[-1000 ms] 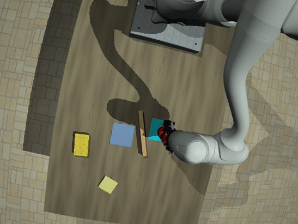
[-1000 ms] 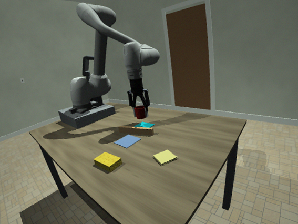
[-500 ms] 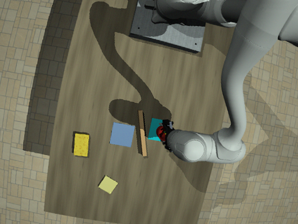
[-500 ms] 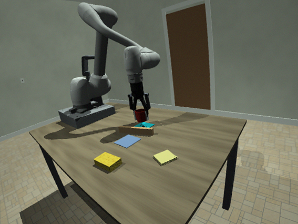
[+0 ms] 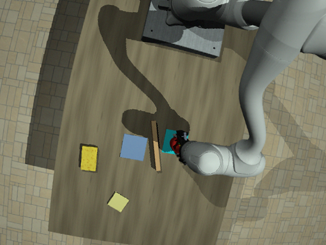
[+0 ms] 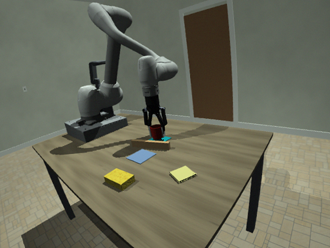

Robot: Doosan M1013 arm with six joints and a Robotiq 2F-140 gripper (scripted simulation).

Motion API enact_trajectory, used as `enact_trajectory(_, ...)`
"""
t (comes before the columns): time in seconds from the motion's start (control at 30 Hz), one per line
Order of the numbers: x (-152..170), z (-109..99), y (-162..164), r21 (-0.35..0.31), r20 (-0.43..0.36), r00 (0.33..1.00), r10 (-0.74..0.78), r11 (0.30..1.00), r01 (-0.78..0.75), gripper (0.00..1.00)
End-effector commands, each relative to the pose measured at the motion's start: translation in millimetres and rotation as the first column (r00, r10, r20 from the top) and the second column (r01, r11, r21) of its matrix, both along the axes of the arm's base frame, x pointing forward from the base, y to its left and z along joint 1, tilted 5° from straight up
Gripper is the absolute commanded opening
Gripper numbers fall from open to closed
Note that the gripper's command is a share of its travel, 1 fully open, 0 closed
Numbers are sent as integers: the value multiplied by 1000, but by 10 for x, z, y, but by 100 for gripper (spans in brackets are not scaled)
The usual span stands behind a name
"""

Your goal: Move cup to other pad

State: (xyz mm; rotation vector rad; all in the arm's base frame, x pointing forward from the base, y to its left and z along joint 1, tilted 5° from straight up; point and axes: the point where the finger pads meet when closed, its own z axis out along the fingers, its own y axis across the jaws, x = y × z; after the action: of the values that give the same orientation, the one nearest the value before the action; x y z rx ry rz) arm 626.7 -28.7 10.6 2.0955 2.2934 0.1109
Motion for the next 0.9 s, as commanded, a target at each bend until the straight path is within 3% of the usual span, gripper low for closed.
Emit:
enact_trajectory(0.0, 2, -21, 1, 0, 0, 1000, 0, 1000, 0, 49)
enact_trajectory(0.87, 5, -65, 7, 0, 0, 1000, 0, 1000, 0, 49)
